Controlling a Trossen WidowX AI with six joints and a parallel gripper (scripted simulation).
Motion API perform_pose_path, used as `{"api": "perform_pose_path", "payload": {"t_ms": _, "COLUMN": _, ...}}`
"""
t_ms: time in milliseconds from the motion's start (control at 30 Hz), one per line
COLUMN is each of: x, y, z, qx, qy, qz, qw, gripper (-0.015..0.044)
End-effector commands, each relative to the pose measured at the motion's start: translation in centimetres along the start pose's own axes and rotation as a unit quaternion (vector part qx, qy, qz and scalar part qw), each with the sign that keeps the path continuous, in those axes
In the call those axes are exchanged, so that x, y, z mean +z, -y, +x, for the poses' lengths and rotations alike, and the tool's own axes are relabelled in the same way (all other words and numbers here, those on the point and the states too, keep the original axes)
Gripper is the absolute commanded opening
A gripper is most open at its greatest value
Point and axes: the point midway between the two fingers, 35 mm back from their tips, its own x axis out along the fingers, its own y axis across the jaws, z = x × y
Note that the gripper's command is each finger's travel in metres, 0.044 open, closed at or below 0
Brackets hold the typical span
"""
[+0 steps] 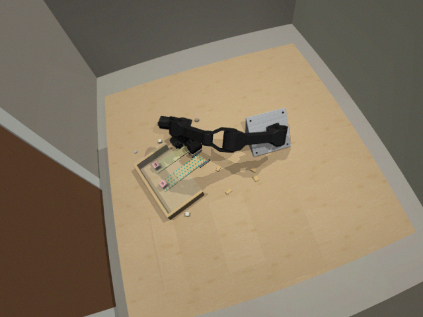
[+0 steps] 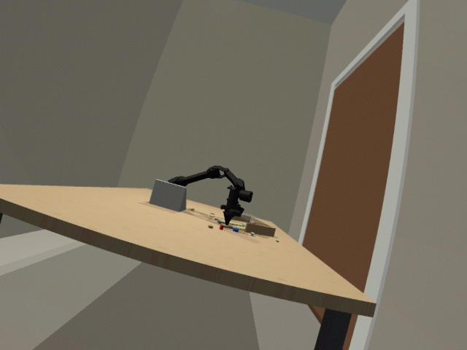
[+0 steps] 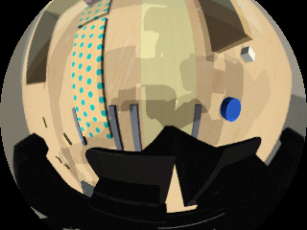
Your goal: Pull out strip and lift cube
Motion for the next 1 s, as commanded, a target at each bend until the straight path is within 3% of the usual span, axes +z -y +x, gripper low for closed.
{"api": "perform_pose_path", "payload": {"t_ms": 0, "x": -1.0, "y": 0.0, "z": 0.4, "qx": 0.002, "qy": -0.007, "qz": 0.002, "qw": 1.000, "gripper": 0.0000}}
{"api": "perform_pose_path", "payload": {"t_ms": 967, "x": -5.5, "y": 0.0, "z": 0.4, "qx": 0.001, "qy": -0.008, "qz": 0.002, "qw": 1.000, "gripper": 0.0000}}
